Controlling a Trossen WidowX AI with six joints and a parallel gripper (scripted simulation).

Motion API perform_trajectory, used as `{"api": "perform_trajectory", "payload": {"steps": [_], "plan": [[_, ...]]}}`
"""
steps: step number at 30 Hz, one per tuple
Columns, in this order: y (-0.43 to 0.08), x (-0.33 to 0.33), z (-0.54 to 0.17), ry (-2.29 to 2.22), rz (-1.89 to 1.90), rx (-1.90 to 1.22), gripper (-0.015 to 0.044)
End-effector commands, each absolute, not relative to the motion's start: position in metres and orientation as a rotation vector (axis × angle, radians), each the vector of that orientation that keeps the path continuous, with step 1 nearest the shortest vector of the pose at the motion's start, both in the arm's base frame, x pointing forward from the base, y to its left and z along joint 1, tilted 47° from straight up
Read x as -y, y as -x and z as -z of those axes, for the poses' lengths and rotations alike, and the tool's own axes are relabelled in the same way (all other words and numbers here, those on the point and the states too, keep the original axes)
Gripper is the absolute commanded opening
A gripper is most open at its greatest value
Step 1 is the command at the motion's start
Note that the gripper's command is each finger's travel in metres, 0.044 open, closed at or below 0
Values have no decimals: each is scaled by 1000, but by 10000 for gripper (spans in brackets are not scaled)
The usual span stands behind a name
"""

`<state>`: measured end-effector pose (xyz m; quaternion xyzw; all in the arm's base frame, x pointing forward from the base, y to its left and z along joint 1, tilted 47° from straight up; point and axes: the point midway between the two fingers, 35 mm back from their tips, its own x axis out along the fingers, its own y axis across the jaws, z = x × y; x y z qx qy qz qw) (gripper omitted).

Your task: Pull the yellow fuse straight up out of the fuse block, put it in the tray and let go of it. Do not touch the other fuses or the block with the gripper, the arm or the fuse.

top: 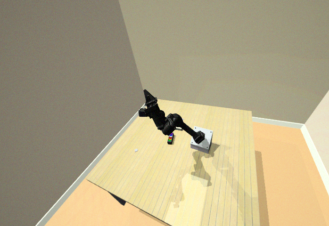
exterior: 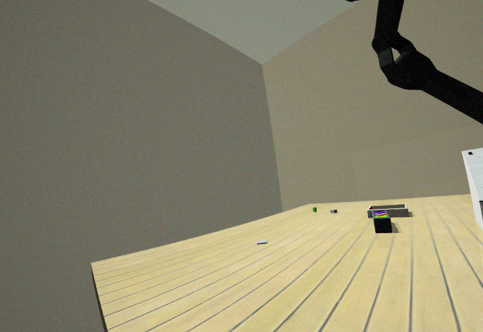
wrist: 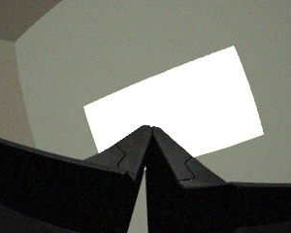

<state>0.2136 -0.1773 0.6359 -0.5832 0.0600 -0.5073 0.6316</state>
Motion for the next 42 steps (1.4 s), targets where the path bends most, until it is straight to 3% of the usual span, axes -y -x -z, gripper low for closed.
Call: {"api": "perform_trajectory", "payload": {"steps": [1, 3, 12, 20, 26, 30, 42], "plan": [[-212, 177, -637, 1334, 1166, -132, 26], [-202, 178, -642, 1326, 1203, -88, 64], [-75, 151, -691, 1433, 1674, -39, 64], [32, 69, -712, 1524, 2163, -21, 64], [76, -5, -708, 1613, 2474, -72, 64], [98, -65, -697, 1616, 2720, -85, 64], [90, -178, -657, 1628, 3194, -98, 64]]}}
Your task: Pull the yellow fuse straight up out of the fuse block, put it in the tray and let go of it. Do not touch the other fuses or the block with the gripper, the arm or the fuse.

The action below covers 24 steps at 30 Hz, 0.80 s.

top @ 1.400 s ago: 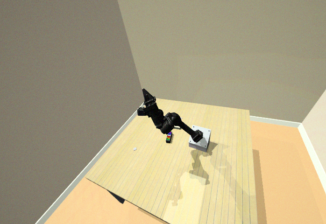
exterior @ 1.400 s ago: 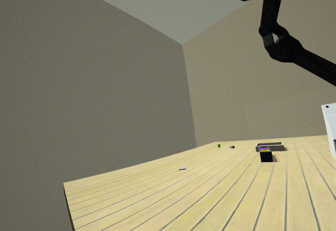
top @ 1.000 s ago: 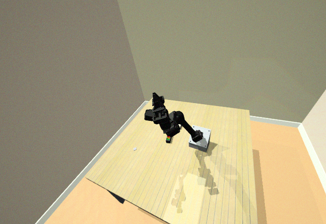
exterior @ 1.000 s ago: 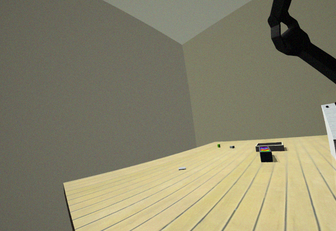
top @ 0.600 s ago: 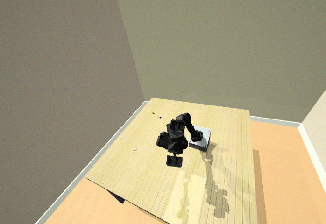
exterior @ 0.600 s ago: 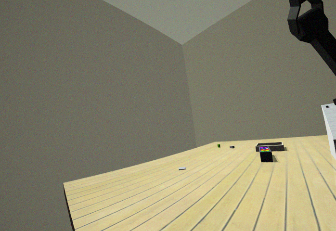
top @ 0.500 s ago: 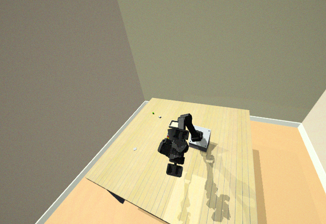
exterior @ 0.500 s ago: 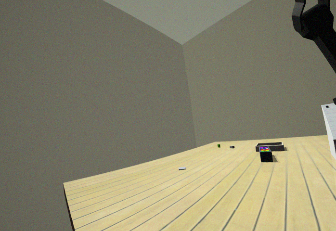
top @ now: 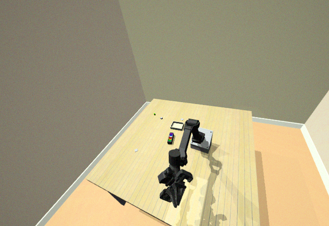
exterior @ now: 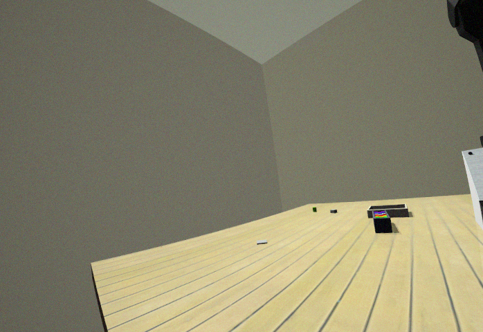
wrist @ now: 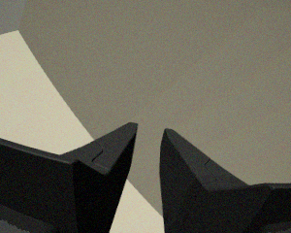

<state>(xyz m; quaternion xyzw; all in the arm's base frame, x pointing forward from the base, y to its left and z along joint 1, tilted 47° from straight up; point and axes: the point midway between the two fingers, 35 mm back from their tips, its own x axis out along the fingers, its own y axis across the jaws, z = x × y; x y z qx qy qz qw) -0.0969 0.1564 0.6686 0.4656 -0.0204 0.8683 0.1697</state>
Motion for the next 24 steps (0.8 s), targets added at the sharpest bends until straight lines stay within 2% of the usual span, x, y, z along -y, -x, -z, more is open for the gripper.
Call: {"api": "perform_trajectory", "payload": {"steps": [1, 9, 18, 24], "plan": [[87, -184, -653, -1191, -2379, 81, 64], [52, -269, -605, -938, -2170, 15, 64], [-17, -335, -544, -750, -1924, -99, 64], [-86, -371, -480, -556, -1732, -195, 64]]}}
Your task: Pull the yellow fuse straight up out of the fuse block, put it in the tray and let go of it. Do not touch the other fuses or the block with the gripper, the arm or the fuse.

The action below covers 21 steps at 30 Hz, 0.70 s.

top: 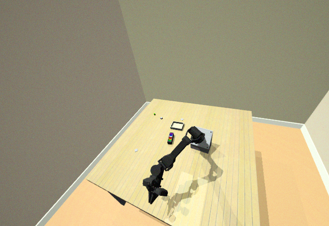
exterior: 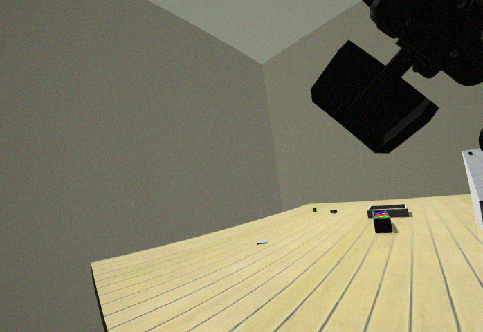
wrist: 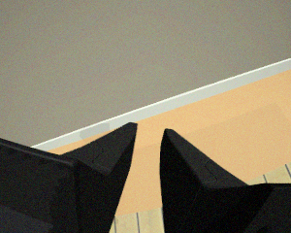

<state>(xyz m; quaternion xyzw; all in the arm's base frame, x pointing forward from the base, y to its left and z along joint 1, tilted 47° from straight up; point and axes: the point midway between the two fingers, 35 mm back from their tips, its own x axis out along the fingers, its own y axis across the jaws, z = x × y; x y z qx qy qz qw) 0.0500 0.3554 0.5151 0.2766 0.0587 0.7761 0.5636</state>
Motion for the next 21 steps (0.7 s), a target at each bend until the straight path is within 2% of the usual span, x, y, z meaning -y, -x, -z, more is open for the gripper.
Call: {"api": "perform_trajectory", "payload": {"steps": [1, 11, 21], "plan": [[-98, -374, -469, -527, -1700, -214, 64], [-217, -371, -338, -263, -1403, -457, 64], [-303, -297, -202, -121, -1132, -780, 64]]}}
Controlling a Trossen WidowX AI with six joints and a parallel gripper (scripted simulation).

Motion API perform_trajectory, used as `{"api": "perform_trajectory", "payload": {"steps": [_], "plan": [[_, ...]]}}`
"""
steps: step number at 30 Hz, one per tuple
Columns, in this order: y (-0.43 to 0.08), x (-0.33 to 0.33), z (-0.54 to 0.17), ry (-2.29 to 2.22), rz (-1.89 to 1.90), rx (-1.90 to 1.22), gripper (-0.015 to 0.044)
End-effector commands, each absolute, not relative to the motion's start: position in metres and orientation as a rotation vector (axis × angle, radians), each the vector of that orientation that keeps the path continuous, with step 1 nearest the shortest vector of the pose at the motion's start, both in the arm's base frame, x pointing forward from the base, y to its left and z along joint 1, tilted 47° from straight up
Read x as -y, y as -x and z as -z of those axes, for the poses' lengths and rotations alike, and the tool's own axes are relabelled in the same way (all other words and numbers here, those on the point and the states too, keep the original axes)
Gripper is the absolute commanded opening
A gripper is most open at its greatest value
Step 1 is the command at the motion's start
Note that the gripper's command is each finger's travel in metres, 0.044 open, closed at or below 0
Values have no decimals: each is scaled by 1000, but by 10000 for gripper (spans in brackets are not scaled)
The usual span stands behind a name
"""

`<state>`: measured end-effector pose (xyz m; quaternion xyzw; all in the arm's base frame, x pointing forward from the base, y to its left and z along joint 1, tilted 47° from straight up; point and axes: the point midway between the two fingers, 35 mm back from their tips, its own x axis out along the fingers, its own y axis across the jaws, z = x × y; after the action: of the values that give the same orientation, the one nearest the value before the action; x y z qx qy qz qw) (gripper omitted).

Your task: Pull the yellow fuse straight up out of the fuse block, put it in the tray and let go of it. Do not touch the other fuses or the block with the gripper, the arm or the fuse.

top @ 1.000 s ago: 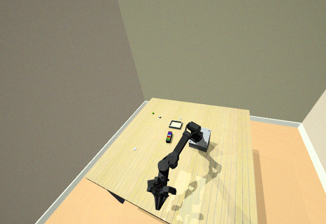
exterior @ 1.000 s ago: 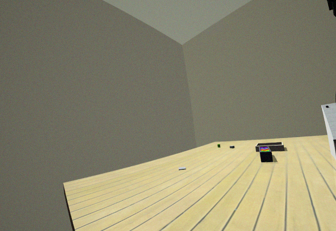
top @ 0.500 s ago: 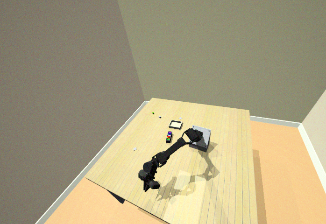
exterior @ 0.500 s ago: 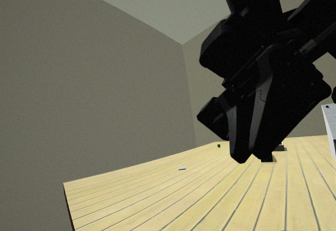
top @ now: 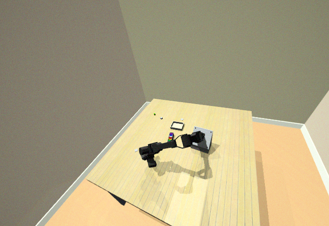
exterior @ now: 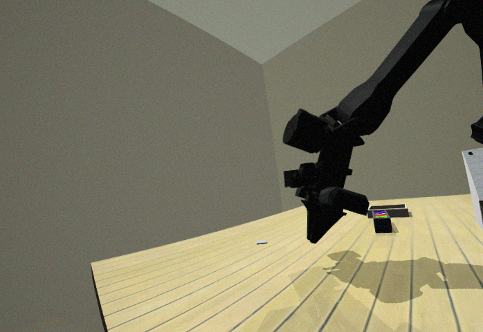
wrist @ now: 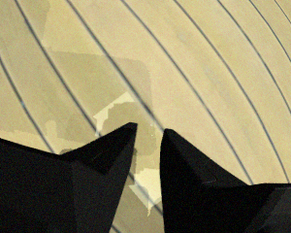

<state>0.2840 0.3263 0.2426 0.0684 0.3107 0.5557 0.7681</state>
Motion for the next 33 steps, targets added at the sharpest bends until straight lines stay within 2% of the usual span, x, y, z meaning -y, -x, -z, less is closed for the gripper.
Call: {"api": "perform_trajectory", "payload": {"steps": [1, 9, 16, 33], "plan": [[-308, -287, -189, -115, -1108, -815, 64], [-321, -190, -92, -133, -973, -1119, 64], [-283, -108, -34, -318, -925, -1361, 64], [-276, -107, -25, -349, -923, -1381, 64]]}}
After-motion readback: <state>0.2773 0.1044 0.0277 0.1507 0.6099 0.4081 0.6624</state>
